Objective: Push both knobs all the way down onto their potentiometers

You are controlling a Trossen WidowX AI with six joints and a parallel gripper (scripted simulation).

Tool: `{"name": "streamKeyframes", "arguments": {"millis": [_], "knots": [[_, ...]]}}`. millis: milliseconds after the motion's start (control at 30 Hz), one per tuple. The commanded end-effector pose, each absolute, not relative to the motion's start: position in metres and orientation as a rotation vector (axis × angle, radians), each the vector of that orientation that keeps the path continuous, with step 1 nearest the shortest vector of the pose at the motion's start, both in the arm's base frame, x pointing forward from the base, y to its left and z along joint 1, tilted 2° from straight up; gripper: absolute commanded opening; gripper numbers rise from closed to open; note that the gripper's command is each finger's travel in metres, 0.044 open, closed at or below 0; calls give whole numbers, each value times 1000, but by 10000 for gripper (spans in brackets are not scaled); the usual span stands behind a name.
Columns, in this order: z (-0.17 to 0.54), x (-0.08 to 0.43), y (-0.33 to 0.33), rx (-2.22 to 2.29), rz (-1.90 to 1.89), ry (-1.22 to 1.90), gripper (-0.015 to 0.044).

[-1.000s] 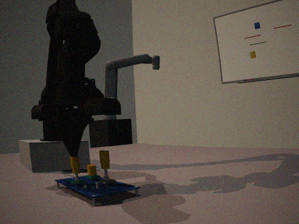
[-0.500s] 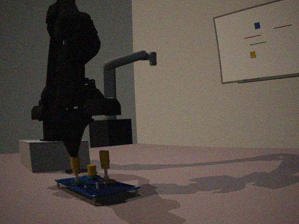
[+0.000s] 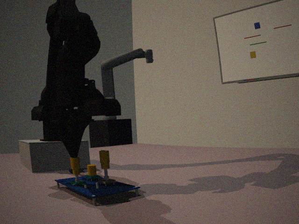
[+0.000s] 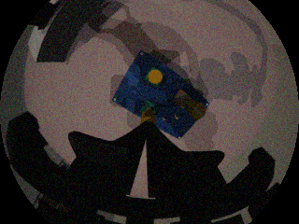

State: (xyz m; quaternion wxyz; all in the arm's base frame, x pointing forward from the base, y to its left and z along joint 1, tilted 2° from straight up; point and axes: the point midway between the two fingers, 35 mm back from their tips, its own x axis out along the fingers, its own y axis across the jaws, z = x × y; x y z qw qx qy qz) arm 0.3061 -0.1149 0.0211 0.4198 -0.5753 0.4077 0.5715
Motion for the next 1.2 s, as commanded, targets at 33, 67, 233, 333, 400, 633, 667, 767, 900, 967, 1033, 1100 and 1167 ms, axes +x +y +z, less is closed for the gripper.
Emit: {"name": "streamKeyframes", "arguments": {"millis": [33,67,233,333,400,633,667,767,900,967,1033,1100,1167], "knots": [[12,307,-114,-1436,1440,1018,0],[12,307,-114,-1436,1440,1018,0],[12,307,-114,-1436,1440,1018,0],[10,307,-114,-1436,1440,1018,0],[9,307,-114,-1436,1440,1018,0],[8,307,-114,-1436,1440,1018,0],[8,307,-114,-1436,1440,1018,0],[8,307,-114,-1436,1440,1018,0],[5,307,-114,-1436,1440,1018,0],[5,307,-114,-1436,1440,1018,0],[5,307,-114,-1436,1440,1018,0],[5,307,-114,-1436,1440,1018,0],[5,307,-114,-1436,1440,1018,0]]}}
